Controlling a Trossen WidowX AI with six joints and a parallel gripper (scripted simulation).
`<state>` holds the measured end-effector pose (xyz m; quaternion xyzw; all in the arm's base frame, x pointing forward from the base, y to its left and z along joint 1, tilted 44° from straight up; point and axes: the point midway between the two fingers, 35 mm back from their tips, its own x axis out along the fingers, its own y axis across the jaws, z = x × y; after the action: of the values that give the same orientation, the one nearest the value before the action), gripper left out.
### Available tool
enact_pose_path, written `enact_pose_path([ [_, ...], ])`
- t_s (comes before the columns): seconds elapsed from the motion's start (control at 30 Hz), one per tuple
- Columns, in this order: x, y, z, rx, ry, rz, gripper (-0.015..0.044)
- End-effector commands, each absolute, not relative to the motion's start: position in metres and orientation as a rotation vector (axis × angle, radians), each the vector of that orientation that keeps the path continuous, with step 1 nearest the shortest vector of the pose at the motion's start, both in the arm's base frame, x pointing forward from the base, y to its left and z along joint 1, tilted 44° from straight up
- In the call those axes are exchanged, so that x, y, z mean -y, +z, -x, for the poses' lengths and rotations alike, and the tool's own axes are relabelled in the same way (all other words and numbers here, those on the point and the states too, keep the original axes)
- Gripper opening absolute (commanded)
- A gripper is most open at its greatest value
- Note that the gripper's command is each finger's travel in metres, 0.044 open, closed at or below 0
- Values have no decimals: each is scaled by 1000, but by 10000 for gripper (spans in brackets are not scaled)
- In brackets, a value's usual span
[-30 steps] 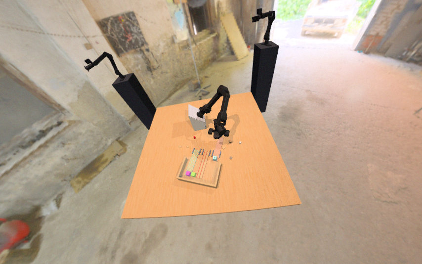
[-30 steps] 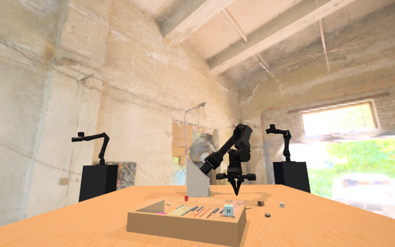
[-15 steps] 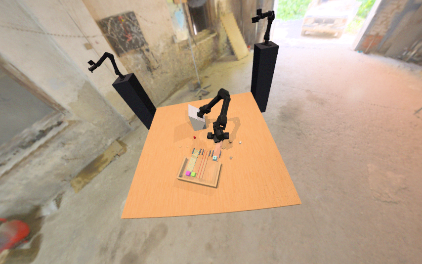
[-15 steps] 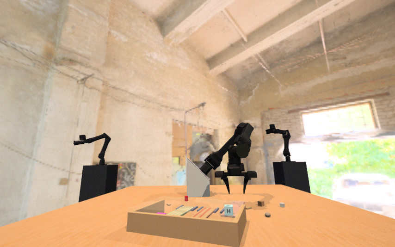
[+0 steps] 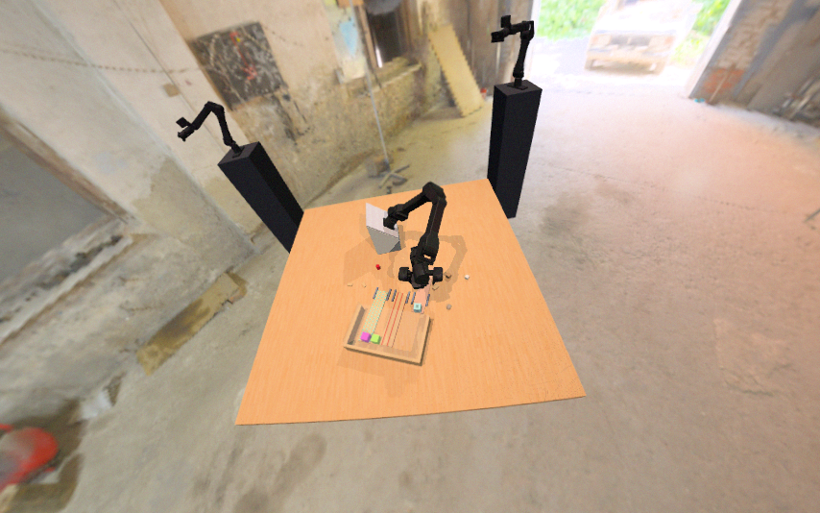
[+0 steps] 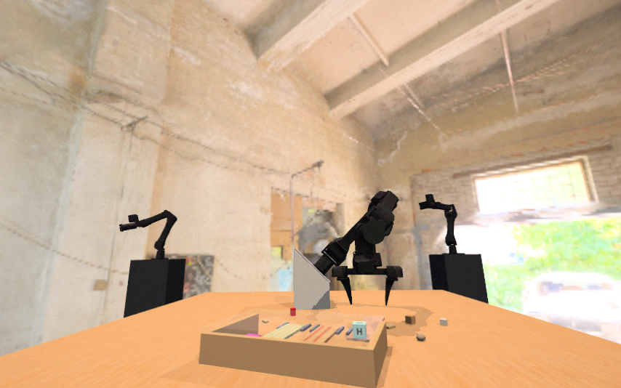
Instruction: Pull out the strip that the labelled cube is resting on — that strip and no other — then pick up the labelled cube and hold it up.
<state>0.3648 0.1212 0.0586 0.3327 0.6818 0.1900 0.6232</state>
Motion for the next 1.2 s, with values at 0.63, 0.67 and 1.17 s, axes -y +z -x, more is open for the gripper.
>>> enact_pose_path([
  [0.63,-90,38,-451,-1566,440,-765,440],
  [0.67,-90,37,-453,-1566,440,-765,440],
  [1.17,-104,21,-455,-1566,440,-765,250],
])
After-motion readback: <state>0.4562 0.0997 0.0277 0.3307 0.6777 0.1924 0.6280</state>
